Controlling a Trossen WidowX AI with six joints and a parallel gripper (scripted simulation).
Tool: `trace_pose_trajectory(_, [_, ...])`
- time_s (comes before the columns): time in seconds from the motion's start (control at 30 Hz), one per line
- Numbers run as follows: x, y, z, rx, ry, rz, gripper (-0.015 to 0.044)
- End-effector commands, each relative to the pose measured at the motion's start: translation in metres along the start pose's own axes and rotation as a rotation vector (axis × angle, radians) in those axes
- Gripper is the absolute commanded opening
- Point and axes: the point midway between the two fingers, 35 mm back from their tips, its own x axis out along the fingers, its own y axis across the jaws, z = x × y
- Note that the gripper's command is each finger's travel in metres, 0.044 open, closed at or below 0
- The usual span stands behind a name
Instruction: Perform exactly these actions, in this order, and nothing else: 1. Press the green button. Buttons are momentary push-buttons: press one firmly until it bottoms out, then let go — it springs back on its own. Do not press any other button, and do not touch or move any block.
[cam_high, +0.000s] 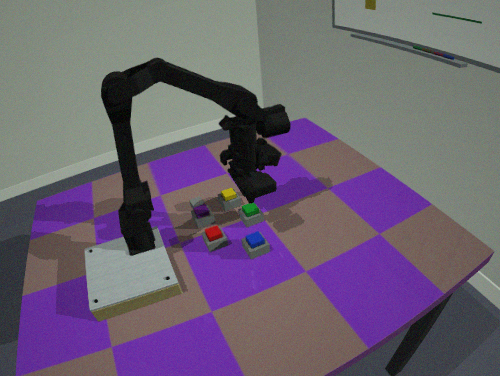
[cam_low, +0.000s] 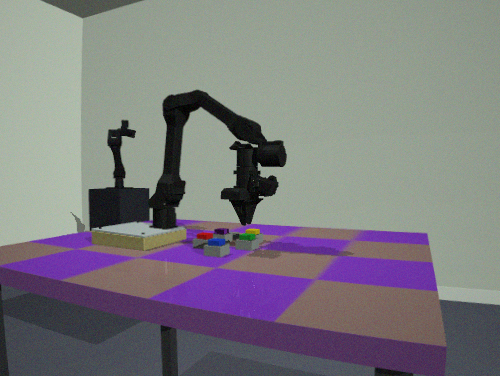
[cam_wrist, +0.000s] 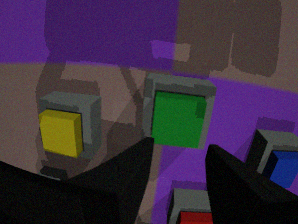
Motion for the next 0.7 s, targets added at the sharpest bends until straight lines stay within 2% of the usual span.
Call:
trace_pose_trajectory(0.0, [0.002,0.001,0.002,-0.002,-0.012,0.005,0.0032])
trace_pose_trajectory(0.03, [0.002,0.001,0.002,-0.002,-0.012,0.005,0.002])
trace_pose_trajectory(0.67, [0.014,0.001,0.002,-0.002,-0.012,0.005,0.002])
